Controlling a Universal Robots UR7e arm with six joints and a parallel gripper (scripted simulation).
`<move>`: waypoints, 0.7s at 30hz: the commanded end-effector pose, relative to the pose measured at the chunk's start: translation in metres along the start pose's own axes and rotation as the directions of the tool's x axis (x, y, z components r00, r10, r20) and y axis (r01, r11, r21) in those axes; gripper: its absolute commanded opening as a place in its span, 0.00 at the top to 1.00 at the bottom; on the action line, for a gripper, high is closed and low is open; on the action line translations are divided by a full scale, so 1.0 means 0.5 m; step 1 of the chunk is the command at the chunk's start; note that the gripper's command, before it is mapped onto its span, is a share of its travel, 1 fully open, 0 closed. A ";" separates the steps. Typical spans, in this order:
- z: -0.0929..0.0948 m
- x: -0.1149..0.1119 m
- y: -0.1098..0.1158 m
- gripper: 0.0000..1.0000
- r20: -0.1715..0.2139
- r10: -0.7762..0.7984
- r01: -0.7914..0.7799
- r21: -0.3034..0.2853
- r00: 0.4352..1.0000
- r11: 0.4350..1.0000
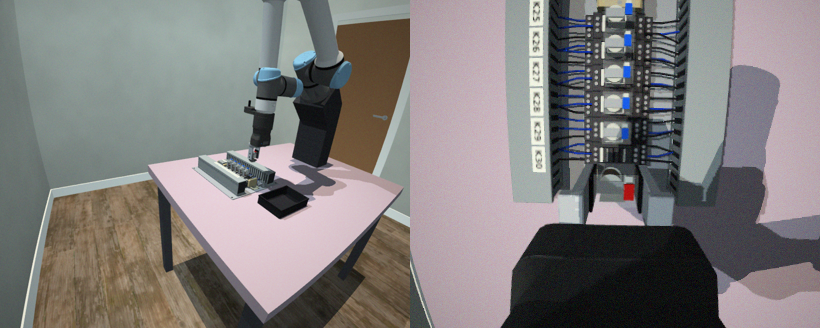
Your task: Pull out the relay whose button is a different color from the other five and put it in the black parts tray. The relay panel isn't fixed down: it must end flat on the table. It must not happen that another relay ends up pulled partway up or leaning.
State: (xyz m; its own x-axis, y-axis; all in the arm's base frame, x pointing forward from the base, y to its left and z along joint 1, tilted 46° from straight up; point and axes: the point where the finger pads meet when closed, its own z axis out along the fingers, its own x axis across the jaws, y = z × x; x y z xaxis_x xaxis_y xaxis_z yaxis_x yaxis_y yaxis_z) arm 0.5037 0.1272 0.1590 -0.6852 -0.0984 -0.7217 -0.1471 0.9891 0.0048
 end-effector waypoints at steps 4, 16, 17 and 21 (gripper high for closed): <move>-0.001 -0.001 0.000 1.00 0.001 0.000 0.000 0.000 1.000 1.000; -0.001 0.000 0.009 1.00 0.001 0.000 0.000 0.000 1.000 1.000; -0.001 0.000 0.012 1.00 0.001 0.000 0.000 0.000 1.000 1.000; -0.001 0.001 0.026 1.00 0.001 0.000 0.000 0.000 1.000 1.000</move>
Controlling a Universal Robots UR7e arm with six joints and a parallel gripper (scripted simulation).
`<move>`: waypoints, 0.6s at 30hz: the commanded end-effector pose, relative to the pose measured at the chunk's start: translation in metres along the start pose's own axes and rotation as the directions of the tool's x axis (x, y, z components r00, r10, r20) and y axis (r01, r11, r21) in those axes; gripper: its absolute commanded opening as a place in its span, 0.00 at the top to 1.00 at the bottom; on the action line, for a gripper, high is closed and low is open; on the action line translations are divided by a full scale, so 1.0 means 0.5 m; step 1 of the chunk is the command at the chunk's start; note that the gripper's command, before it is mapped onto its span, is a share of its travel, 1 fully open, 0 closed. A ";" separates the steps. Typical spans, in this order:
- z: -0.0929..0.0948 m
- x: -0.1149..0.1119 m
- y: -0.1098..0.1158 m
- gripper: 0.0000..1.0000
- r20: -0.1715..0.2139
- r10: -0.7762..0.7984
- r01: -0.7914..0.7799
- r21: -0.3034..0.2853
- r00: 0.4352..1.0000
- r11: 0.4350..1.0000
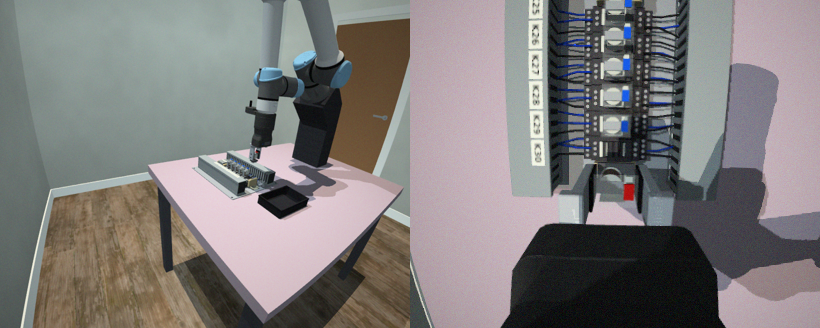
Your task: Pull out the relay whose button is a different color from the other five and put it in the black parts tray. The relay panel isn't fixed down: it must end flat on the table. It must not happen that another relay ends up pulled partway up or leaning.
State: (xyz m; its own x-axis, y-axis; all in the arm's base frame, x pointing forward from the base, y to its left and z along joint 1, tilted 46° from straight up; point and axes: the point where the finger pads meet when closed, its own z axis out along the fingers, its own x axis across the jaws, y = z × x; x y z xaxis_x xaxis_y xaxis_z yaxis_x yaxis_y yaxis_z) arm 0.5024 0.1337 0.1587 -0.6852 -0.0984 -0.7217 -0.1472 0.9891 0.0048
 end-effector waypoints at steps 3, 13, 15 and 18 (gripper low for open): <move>-0.001 0.002 0.029 1.00 0.001 0.000 0.000 0.000 1.000 1.000; -0.001 0.007 0.087 1.00 0.001 0.000 0.000 0.000 1.000 1.000; -0.001 0.008 0.104 1.00 0.001 0.000 0.000 0.000 1.000 1.000; -0.001 0.011 0.132 1.00 0.001 0.000 0.000 0.000 1.000 1.000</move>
State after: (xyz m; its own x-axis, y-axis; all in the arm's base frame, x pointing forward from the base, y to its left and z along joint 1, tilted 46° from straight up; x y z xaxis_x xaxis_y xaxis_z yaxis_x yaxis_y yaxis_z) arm 0.4923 0.1806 0.1559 -0.6850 -0.0987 -0.7218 -0.1487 0.9889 0.0059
